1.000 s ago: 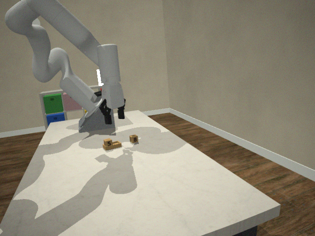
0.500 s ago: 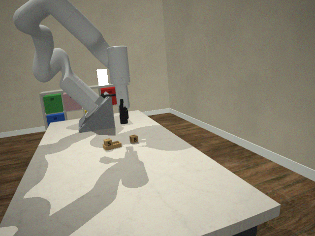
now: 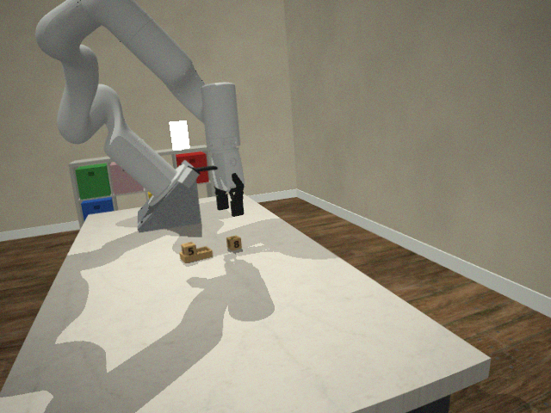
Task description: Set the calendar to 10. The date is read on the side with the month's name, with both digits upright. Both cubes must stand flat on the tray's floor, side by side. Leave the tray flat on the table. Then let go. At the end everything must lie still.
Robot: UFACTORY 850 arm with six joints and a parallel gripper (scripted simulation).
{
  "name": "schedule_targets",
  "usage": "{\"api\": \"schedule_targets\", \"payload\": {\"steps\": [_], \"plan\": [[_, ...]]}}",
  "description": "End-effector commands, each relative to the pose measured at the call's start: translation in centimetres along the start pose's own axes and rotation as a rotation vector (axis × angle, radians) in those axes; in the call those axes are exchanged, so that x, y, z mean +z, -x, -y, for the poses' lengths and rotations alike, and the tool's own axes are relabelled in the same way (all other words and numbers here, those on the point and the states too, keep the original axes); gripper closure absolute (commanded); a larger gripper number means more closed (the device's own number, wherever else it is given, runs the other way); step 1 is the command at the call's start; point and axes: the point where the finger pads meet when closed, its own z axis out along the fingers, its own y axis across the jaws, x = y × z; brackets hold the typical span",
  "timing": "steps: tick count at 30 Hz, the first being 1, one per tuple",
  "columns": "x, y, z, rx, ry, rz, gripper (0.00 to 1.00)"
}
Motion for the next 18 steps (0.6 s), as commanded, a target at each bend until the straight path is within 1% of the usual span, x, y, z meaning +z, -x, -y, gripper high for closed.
{"api": "schedule_targets", "payload": {"steps": [1,2,18], "plan": [[-0.08,0.05,0.09,-0.008,0.003,0.000,0.00],[-0.08,0.05,0.09,-0.008,0.003,0.000,0.53],[-0.08,0.05,0.09,-0.008,0.003,0.000,0.53]]}}
